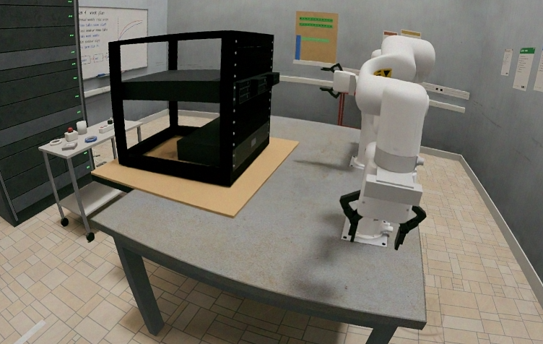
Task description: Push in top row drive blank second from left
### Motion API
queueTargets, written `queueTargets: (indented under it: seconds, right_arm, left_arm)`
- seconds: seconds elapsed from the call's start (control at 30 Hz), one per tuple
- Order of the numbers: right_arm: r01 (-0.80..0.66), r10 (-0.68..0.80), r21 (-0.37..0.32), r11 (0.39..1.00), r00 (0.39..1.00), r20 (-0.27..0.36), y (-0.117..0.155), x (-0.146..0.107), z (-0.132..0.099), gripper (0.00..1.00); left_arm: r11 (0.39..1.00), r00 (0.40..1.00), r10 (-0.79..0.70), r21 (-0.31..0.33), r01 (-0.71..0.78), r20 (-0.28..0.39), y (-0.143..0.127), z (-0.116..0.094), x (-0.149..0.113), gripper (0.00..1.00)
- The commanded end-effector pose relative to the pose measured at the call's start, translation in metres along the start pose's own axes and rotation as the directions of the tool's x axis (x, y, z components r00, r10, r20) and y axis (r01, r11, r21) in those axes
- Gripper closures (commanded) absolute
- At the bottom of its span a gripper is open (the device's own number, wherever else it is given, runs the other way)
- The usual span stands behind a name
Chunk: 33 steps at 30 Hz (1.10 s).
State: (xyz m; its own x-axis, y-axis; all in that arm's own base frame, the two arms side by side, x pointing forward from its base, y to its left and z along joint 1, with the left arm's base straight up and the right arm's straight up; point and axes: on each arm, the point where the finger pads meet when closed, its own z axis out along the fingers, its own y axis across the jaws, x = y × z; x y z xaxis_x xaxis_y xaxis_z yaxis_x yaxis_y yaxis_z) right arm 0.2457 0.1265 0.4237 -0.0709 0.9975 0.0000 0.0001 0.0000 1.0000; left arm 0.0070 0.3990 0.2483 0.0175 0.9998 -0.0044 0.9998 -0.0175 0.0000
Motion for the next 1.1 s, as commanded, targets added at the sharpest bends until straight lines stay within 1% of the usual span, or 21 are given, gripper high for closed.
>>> queueTargets:
  seconds: [0.0,0.7,0.73,1.07]
  right_arm:
    - [-0.002,0.002,0.0,1.0,1.0,0.0,0.0009,-0.0002,-0.0001,0.0]
    - [-0.002,0.002,0.0,1.0,1.0,0.0,0.0009,-0.0002,-0.0001,0.0]
    - [-0.002,0.002,0.0,1.0,1.0,0.0,0.0009,-0.0002,-0.0001,1.0]
    - [-0.002,0.002,0.0,1.0,1.0,0.0,0.0009,-0.0002,-0.0001,1.0]
  left_arm:
    - [1.0,1.0,0.0,0.0,0.0,-0.004,0.0,-0.0017,0.001,0.0]
    - [1.0,1.0,0.0,0.0,0.0,-0.004,0.0,-0.0017,0.001,0.0]
    - [1.0,1.0,0.0,0.0,0.0,-0.004,0.0,-0.0017,0.001,0.0]
    - [1.0,1.0,0.0,0.0,0.0,-0.004,0.0,-0.0017,0.001,0.0]
